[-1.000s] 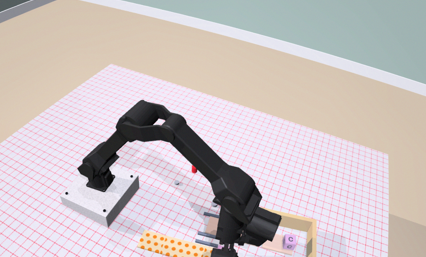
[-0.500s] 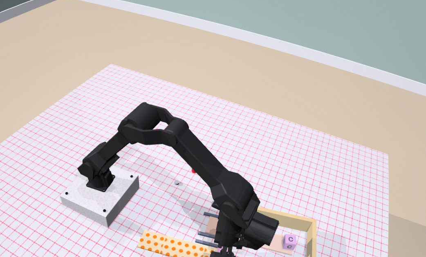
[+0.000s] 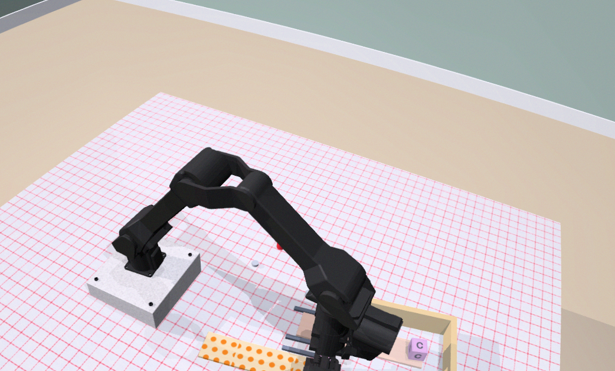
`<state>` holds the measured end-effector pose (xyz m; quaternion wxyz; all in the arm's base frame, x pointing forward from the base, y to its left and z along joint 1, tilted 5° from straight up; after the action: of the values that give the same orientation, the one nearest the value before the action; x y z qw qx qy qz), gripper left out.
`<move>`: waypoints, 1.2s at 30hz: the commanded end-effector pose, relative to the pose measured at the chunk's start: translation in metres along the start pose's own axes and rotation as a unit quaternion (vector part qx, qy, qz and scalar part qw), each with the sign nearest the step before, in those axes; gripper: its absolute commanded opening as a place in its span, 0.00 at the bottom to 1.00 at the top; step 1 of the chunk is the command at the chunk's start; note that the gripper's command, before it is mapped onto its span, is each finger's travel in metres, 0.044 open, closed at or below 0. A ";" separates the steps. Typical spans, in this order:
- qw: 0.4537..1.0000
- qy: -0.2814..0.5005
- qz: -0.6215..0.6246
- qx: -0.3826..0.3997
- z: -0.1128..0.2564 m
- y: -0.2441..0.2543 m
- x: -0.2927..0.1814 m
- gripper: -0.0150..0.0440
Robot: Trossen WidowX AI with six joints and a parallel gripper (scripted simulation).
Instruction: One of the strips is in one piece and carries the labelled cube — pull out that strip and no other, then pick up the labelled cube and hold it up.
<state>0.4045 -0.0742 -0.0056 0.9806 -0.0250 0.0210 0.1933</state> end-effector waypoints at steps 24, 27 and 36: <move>1.000 0.003 -0.001 0.004 0.042 0.037 -0.057 0.25; 1.000 0.003 -0.001 0.004 0.042 0.042 -0.066 0.25; 1.000 0.004 -0.001 0.005 0.041 0.057 -0.089 0.25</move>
<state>0.3116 -0.0552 0.0393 0.9801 -0.0234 0.0258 0.1953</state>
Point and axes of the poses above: the point midway between the two fingers, 35 mm back from their tips, its own z axis back along the fingers, its own y axis across the jaws, x = y × z, the point moved 1 cm from there along z, back along the fingers, and after that the axes turned 15 degrees about z, right-handed, at the moved point
